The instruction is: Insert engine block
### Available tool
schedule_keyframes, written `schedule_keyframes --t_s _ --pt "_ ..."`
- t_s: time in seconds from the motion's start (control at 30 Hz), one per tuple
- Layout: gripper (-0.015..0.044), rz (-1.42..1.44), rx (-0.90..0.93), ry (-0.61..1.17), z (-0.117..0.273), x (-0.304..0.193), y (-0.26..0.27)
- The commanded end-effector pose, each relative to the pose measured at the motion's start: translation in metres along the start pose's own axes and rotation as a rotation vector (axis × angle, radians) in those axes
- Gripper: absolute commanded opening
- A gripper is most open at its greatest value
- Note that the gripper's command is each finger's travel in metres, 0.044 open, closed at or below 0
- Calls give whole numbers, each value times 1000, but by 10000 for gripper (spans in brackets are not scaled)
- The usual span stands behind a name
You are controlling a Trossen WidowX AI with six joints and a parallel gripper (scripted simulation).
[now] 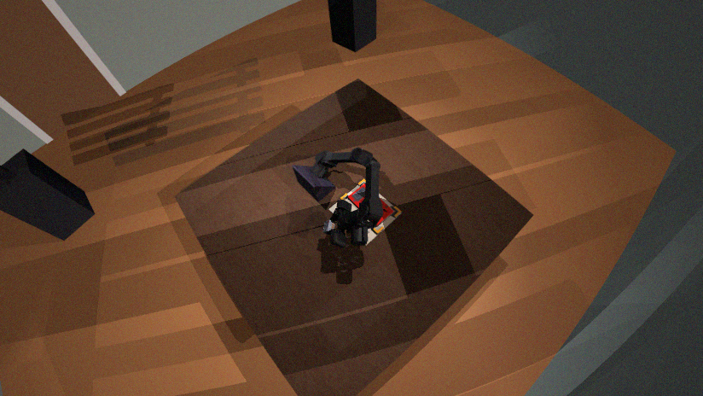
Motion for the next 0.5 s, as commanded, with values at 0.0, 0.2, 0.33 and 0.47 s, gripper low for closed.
schedule_keyframes --t_s 0.0,0.2,0.33,0.47 --pt "0 5 -4 85 -4 13 1" --pt "0 5 -4 90 -12 21 2" --pt "0 5 -4 90 -18 27 2" --pt "0 5 -4 89 -22 31 2"
Point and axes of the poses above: the point midway between the two fingers, 35 mm back from their tips, its own z axis back along the fingers, its own y axis across the jaws, x = y × z, the point moved 3 cm from there along z, back along the fingers, and after that the axes turned 2 degrees about -z, right-handed, at the moved point
